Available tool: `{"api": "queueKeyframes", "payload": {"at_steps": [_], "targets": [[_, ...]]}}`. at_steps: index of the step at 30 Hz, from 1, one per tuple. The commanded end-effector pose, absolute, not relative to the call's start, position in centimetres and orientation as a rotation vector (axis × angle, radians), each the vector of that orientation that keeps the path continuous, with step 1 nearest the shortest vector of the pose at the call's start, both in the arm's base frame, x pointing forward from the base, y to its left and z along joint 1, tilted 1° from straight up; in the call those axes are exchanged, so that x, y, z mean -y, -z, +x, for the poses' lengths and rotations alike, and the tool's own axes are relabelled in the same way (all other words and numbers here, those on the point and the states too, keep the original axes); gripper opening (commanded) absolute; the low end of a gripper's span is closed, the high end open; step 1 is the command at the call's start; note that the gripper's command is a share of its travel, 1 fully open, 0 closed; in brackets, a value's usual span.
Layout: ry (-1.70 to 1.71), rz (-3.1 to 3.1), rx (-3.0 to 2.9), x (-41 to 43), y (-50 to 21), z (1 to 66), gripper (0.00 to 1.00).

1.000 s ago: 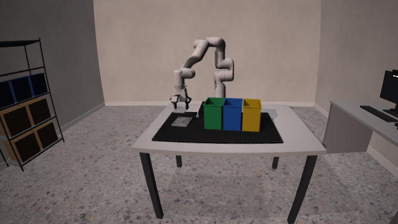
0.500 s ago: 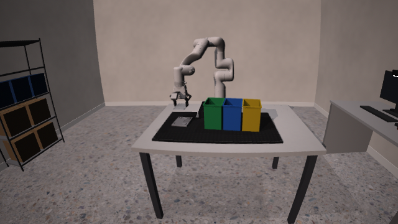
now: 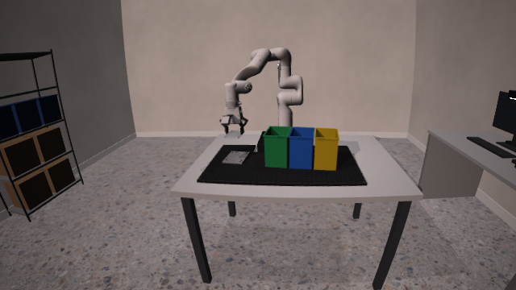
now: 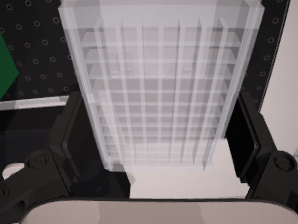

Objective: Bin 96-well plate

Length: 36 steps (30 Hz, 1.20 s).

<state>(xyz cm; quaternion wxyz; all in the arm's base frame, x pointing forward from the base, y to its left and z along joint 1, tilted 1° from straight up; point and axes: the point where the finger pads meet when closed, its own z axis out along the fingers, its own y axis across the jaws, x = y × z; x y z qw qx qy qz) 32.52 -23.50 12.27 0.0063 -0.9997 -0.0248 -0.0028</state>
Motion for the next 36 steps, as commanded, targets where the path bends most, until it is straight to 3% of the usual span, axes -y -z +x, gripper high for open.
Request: {"api": "queueKeyframes", "payload": {"at_steps": [1, 36], "targets": [[0.013, -3.130, 0.078, 23.5, -13.1, 32.6, 0.00], [0.013, -3.130, 0.078, 23.6, -18.3, 32.6, 0.00]]}}
